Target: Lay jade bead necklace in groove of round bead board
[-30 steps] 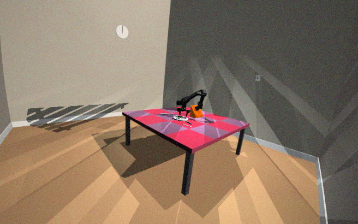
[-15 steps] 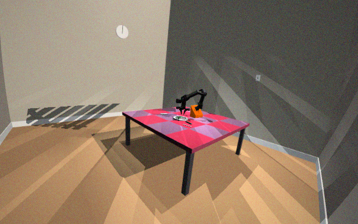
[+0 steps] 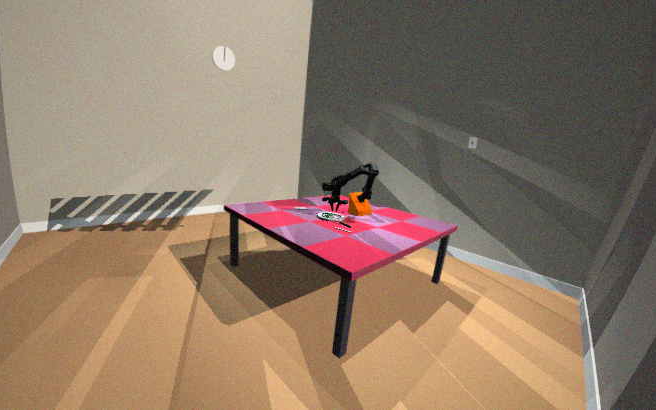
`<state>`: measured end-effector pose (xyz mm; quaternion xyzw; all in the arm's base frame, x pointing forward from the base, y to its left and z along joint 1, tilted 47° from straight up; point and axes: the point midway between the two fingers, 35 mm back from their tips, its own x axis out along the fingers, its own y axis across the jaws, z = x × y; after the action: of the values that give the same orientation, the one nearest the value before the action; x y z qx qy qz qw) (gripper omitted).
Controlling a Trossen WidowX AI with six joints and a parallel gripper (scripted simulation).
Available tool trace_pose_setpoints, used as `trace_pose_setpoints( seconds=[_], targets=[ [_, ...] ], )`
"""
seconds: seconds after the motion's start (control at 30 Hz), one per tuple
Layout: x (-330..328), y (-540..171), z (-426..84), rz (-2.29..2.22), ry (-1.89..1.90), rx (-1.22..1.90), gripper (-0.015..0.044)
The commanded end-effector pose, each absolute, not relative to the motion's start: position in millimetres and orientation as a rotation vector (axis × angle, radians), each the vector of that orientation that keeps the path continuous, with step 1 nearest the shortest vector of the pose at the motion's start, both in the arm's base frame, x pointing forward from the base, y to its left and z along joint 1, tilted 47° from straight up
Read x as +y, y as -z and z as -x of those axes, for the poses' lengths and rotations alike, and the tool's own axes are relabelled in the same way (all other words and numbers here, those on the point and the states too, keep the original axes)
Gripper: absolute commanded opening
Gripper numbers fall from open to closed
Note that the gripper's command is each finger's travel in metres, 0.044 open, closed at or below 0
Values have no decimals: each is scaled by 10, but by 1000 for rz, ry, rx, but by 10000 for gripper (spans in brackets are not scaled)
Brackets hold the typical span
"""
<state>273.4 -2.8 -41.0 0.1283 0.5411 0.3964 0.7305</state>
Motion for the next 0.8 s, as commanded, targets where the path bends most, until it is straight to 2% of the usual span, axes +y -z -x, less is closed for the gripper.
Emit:
trace_pose_setpoints(
  seconds=[0.0,0.33,0.5,0.77],
  targets=[
    [25,454,-2723,-292,-875,1194,120],
    [117,532,-2724,-294,-877,1195,120],
    [98,517,-2733,-286,-877,1194,0],
    [98,517,-2733,-286,-877,1194,0]
  ],
)
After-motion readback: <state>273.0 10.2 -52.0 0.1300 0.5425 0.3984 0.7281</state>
